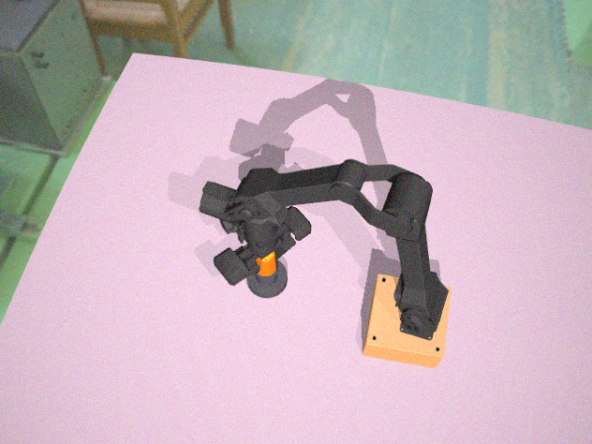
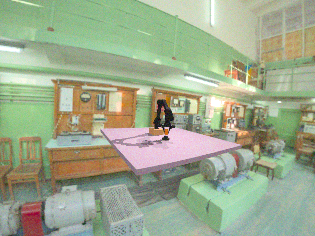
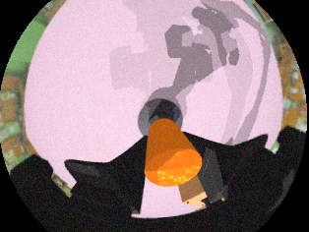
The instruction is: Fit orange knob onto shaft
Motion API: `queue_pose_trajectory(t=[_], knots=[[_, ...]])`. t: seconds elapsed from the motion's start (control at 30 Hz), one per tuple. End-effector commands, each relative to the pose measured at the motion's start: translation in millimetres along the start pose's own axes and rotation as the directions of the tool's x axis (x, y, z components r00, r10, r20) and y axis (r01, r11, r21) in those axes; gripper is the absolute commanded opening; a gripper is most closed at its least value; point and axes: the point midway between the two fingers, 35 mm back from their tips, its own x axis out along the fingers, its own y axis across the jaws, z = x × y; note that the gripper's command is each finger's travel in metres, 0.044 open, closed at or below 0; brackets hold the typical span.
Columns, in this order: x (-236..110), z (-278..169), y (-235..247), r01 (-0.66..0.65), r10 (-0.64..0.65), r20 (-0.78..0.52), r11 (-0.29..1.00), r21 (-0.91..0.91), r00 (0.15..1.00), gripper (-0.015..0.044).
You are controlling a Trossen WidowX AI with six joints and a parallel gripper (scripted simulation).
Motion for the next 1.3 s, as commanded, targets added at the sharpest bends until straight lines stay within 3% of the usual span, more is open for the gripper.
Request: queue_pose_trajectory(t=[0.0,0.13,0.37,1.27], knots=[[-3.1,1.1,0.4,-0.002,0.002,0.003,1.000,0.004,1.000,0.0000],[-4.9,1.0,0.3,-0.002,0.002,0.003,1.000,0.013,1.000,0.0000],[-2.8,-0.3,-0.1,-0.003,0.002,0.003,0.977,0.212,1.000,0.0000],[-4.9,0.4,-0.1,-0.003,0.002,0.003,0.977,0.212,1.000,0.0000]])
